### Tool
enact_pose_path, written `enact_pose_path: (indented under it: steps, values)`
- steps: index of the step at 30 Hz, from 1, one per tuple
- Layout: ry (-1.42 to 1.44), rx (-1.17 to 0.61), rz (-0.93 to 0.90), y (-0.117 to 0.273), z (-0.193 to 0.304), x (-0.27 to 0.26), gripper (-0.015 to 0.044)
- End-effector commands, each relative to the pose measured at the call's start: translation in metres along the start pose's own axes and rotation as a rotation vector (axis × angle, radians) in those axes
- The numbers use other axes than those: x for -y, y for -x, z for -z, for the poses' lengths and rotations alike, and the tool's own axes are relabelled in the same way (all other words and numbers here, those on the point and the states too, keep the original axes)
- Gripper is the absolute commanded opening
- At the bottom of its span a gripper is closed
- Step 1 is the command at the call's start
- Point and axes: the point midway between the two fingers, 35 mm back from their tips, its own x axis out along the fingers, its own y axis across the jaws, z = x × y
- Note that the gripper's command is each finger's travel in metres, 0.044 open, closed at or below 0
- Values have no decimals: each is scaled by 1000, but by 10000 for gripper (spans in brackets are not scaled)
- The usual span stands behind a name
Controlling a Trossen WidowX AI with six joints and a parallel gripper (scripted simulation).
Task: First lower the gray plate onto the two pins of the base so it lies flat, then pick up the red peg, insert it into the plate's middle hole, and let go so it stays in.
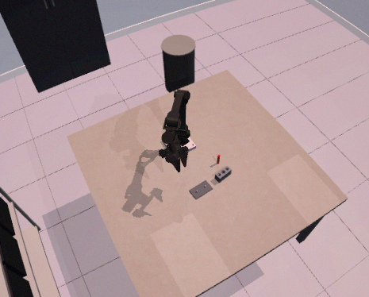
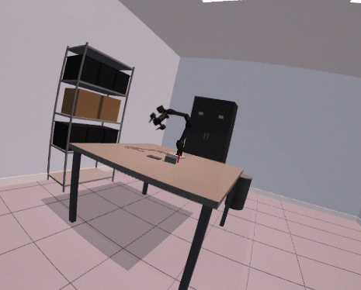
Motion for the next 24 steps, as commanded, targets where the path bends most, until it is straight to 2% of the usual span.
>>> enact_pose_path:
  steps: [1,9,15,17,24]
  values:
    - [114,-7,196,-35,43,33,440]
    - [478,8,559,-77,128,121,440]
    - [763,79,801,-82,171,193,440]
    - [825,99,847,-79,178,208,440]
    - [833,101,852,-81,178,211,440]
